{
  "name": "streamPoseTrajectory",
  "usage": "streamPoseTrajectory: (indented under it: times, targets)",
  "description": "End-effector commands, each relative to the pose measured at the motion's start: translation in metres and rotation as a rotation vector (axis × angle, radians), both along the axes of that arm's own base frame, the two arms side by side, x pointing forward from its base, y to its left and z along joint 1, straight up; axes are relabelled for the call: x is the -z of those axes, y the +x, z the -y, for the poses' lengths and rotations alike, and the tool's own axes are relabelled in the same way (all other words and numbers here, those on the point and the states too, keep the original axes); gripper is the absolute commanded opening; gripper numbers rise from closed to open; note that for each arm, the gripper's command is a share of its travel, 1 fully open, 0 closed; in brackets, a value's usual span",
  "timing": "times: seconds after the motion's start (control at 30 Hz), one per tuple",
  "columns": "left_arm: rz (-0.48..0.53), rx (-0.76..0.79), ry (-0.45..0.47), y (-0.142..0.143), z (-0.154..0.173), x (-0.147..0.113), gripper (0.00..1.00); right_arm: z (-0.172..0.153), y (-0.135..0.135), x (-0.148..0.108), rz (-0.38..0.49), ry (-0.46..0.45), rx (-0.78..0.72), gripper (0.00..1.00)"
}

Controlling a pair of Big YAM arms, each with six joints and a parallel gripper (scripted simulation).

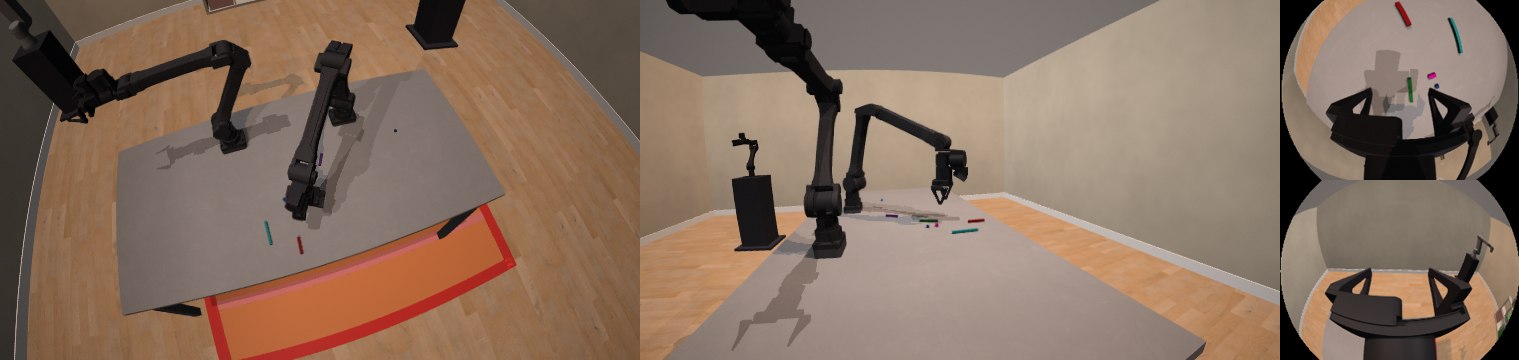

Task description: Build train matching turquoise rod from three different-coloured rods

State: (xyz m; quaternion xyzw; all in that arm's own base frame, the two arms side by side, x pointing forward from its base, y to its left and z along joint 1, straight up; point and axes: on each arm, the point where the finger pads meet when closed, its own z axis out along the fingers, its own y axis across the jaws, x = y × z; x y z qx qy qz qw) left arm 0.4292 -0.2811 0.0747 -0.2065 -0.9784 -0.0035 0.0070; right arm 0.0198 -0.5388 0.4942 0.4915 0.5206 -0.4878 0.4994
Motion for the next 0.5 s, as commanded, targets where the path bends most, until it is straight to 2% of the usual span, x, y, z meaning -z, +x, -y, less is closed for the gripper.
streamPoseTrajectory:
  times: [0.0, 0.3, 0.37, 0.47]
  targets:
    - [0.047, 0.162, -0.031, 0.002, -0.008, -0.02, 1.0, 0.006, -0.003, -0.006, 0.018, -0.025, 0.009, 1.0]
    - [0.047, 0.399, -0.028, -0.015, -0.022, -0.02, 1.0, 0.006, -0.003, -0.006, 0.018, -0.025, 0.009, 1.0]
    - [0.047, 0.399, -0.028, -0.015, -0.022, -0.02, 1.0, 0.006, -0.003, -0.006, 0.018, -0.025, 0.009, 1.0]
    - [0.047, 0.52, -0.026, -0.023, -0.03, -0.019, 1.0, 0.006, -0.003, -0.006, 0.018, -0.025, 0.009, 1.0]
